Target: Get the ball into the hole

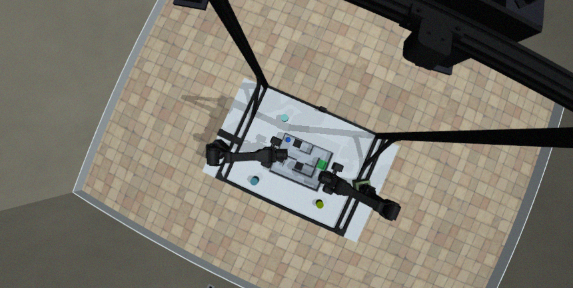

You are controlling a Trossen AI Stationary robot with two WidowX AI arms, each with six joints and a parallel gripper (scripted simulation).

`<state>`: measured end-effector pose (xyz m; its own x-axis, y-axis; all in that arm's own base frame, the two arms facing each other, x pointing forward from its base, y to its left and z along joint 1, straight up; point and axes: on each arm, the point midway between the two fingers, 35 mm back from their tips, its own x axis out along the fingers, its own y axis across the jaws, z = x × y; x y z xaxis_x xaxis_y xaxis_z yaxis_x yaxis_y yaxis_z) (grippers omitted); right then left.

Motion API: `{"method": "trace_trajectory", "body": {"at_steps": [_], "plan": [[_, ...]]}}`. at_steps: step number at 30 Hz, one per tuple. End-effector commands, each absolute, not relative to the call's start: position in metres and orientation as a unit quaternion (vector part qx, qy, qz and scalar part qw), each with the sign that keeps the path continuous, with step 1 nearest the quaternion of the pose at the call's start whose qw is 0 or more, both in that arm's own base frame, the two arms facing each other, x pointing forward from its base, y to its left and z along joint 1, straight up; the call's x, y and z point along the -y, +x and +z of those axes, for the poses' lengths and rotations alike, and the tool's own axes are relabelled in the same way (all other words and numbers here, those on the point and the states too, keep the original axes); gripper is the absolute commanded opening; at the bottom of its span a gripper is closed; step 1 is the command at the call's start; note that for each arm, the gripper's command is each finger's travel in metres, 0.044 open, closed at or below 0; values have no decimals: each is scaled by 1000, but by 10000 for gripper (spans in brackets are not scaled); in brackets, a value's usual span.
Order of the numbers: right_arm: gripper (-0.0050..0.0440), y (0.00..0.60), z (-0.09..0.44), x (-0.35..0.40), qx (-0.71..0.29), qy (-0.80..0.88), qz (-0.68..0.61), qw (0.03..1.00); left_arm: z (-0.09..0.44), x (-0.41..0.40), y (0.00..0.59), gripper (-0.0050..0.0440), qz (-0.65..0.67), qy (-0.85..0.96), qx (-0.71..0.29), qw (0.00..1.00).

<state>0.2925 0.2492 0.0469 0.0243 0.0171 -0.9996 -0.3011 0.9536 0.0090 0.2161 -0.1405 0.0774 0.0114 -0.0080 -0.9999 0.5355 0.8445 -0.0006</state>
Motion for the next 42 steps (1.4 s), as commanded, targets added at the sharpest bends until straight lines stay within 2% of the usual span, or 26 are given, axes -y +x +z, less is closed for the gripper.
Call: {"method": "trace_trajectory", "body": {"at_steps": [1,42], "plan": [[400,291,34,-248,-695,-107,108,702,67,140,214,400,-196,196,-679,679],[400,291,-16,-247,-699,-110,110,699,17,139,214,400,-197,197,-679,679]]}}
